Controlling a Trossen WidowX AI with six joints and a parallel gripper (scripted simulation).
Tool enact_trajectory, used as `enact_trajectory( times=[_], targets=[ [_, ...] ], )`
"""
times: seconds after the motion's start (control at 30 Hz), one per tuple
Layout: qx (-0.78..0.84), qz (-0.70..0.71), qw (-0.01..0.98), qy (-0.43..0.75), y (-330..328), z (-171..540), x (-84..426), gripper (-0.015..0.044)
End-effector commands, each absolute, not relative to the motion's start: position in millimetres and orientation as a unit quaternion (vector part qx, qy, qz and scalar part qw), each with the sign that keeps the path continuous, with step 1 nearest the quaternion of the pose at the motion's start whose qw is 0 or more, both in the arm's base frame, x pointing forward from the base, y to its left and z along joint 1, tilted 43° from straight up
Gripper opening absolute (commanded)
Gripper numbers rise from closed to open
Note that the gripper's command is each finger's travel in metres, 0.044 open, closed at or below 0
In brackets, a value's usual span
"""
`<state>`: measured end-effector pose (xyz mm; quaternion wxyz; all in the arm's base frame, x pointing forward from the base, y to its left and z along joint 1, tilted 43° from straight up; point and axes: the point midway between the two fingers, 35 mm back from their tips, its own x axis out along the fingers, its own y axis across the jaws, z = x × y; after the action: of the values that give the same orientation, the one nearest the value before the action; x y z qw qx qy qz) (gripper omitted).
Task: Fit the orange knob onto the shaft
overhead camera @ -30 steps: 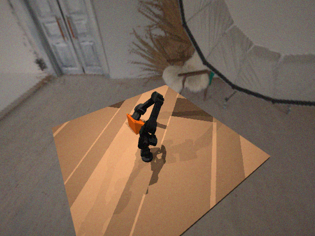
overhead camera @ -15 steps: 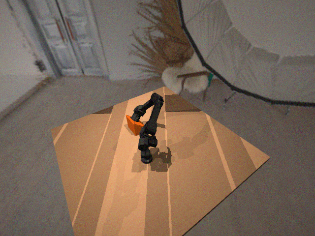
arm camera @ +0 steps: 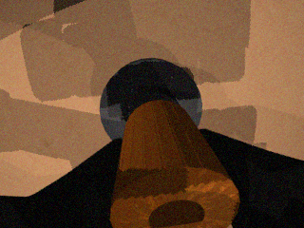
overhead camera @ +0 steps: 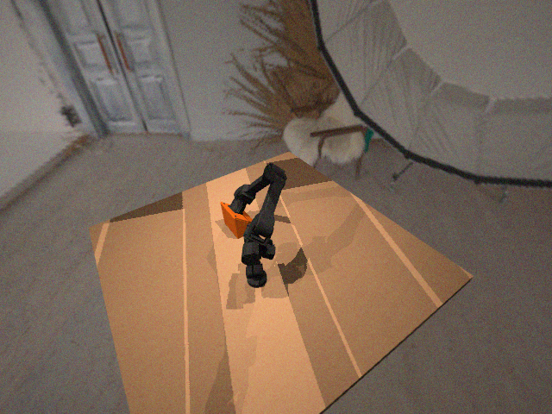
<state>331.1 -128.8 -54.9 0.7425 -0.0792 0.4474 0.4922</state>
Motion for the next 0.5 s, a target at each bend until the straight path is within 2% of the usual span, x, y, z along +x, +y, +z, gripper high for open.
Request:
enact_trajectory(
  times=[0.0,0.47],
  targets=[
    [-0.079,0.490,0.744,0.448,-130.3,-55.4,328.6,0.0000],
    [-0.079,0.490,0.744,0.448,-129.8,-53.1,328.0,0.0000]
  ],
)
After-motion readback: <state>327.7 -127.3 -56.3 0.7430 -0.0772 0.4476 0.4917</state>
